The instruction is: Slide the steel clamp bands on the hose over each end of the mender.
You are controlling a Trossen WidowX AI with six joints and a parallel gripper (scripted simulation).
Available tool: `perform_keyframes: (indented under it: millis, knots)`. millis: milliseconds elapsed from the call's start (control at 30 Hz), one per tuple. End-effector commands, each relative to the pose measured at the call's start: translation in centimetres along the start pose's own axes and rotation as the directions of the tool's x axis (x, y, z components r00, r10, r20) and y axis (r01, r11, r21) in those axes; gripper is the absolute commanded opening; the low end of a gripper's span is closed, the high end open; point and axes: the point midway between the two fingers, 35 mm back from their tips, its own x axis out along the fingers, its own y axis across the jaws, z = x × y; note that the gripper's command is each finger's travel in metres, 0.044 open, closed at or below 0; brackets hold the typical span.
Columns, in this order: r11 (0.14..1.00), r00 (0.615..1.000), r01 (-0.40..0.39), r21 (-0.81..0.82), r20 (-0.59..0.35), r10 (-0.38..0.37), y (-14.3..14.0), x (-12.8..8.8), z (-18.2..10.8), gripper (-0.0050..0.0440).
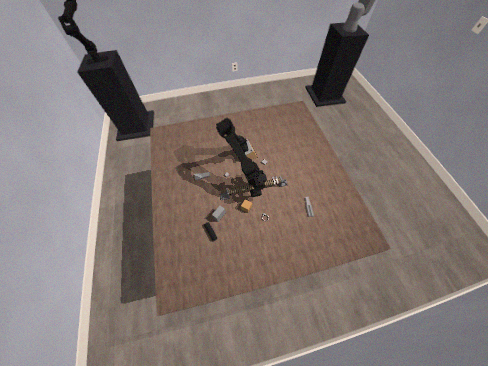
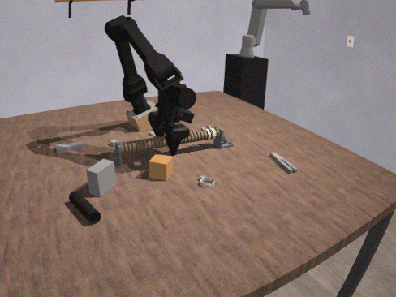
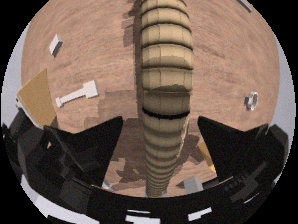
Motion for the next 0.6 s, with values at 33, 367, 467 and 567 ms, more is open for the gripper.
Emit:
perform_keyframes:
  millis: [33, 367, 467, 567]
  knots:
    - [1.0, 1.0, -0.002, -0.004, -0.001, 0.002, 0.06, 0.48, 0.03, 0.044]
    - [1.0, 1.0, -0.002, -0.004, -0.001, 0.002, 0.06, 0.48, 0.03, 0.0272]
    - [1.0, 1.0, -0.002, -0.004, -0.001, 0.002, 0.06, 0.48, 0.03, 0.02]
    - [1.0, 1.0, -0.002, -0.004, -0.001, 0.002, 0.06, 0.48, 0.03, 0.0193]
